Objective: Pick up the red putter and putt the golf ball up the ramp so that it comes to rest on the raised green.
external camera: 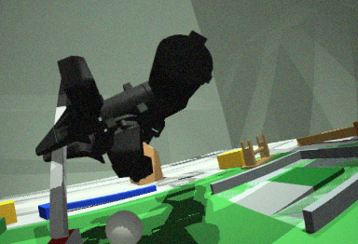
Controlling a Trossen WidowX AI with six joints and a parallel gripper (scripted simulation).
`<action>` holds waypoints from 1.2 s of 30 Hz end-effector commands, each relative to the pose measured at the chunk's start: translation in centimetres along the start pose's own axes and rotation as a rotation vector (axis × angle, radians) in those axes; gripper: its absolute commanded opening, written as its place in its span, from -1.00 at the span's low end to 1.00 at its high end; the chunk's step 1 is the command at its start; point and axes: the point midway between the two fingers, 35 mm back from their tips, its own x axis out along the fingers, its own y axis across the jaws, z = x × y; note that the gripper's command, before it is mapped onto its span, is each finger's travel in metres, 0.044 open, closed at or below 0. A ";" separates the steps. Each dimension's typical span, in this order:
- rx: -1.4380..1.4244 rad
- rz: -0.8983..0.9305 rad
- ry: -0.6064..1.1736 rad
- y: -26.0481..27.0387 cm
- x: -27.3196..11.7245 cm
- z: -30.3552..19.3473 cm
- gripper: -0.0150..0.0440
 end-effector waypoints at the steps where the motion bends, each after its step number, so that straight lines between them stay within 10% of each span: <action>1: 0.009 0.006 0.009 -0.1 2.2 -0.7 -0.49; 11: 0.010 0.011 0.006 0.0 2.2 -0.6 -0.49; 21: 0.009 0.011 0.003 1.4 -10.0 2.9 -0.49; 36: 0.010 0.009 0.005 -1.4 -12.2 -2.0 -0.49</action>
